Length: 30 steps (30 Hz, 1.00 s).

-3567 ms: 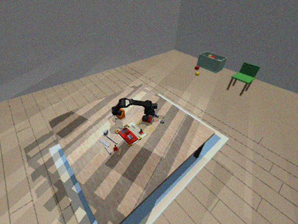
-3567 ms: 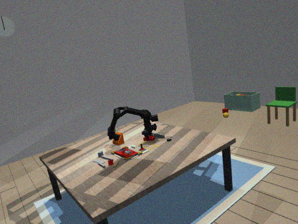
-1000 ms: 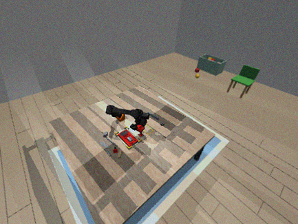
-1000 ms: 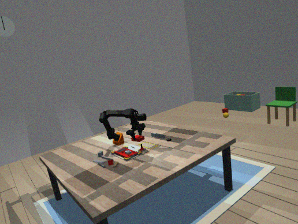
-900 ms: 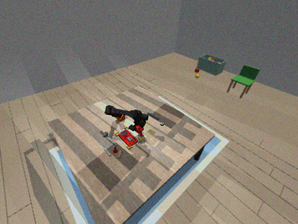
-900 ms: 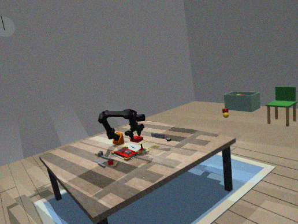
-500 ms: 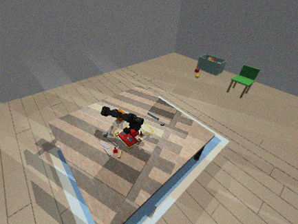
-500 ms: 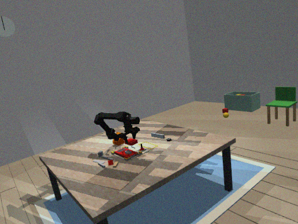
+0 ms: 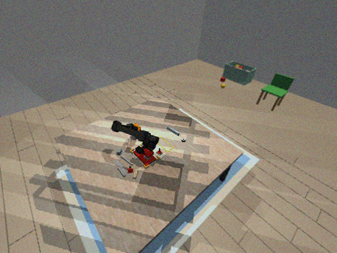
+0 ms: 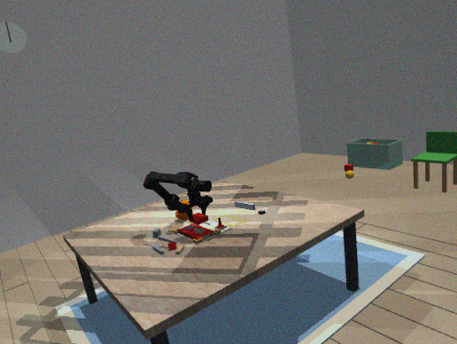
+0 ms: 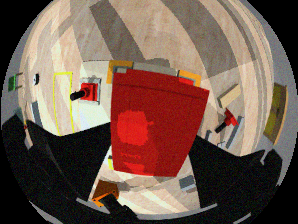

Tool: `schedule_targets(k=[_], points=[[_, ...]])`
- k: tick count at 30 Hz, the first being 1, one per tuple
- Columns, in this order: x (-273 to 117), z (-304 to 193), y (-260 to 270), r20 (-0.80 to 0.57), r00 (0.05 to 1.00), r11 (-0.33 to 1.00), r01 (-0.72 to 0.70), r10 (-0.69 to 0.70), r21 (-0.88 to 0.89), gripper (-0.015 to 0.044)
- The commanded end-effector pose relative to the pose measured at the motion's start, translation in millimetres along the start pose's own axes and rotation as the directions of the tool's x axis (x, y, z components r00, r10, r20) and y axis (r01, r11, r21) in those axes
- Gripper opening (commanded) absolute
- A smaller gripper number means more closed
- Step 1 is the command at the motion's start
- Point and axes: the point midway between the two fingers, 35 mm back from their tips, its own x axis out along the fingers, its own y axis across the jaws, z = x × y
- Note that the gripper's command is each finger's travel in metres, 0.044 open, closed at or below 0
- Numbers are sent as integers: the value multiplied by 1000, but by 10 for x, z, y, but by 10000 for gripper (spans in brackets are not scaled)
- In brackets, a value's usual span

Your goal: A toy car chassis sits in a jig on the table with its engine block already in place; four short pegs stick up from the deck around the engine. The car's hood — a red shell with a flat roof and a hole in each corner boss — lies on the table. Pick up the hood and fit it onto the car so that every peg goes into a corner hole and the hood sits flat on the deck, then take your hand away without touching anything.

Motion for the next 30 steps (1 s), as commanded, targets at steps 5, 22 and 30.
schedule_targets(k=[5,22,30], points=[[304,-10,-34,0,1000,1000,5,-5,-2,0],[404,-17,-64,0,1000,1000,6,-6,-1,0],[404,-17,-64,0,1000,1000,6,-6,-1,0]])
